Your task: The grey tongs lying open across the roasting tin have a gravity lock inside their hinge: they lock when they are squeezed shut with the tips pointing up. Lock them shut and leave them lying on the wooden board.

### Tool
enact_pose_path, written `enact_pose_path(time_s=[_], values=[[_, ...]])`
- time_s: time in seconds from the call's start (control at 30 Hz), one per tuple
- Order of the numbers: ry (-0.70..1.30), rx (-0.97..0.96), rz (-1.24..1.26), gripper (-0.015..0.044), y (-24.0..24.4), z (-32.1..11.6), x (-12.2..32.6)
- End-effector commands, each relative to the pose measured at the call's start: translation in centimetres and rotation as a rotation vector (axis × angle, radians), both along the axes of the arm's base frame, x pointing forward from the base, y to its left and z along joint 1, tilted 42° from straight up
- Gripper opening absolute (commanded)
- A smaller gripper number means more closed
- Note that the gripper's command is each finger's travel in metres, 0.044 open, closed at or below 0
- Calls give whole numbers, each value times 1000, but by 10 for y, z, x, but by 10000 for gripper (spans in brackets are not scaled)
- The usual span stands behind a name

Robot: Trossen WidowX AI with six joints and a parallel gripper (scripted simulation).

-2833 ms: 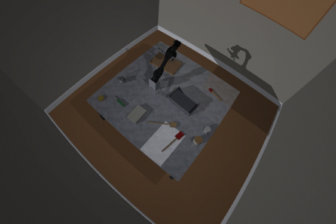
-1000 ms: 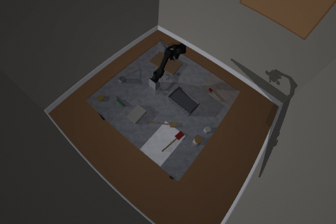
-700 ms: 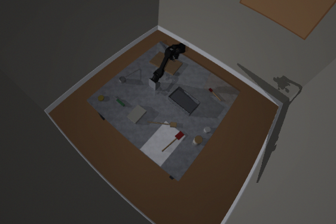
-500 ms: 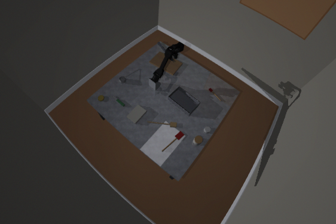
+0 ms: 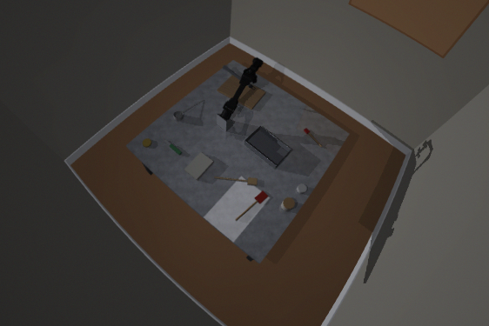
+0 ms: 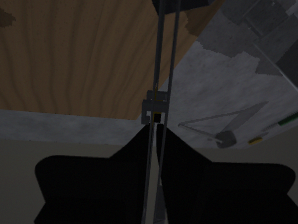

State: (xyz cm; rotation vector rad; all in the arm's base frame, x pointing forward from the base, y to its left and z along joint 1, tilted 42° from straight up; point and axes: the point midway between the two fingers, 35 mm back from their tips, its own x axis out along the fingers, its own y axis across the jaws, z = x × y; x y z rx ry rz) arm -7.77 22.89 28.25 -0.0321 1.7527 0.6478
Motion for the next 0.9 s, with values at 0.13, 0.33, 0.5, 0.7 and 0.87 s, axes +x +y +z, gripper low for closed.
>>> enact_pose_path(time_s=[0.13, 0.33, 0.5, 0.7, 0.87], values=[[-113, 49, -76, -150, -1, 1, -2], [-189, 115, -144, -150, 0, 6, -3], [-238, 181, -202, -150, 1, 12, -5], [-277, 276, -273, -150, 2, 22, -7], [-293, 364, -335, -150, 2, 32, -10]])
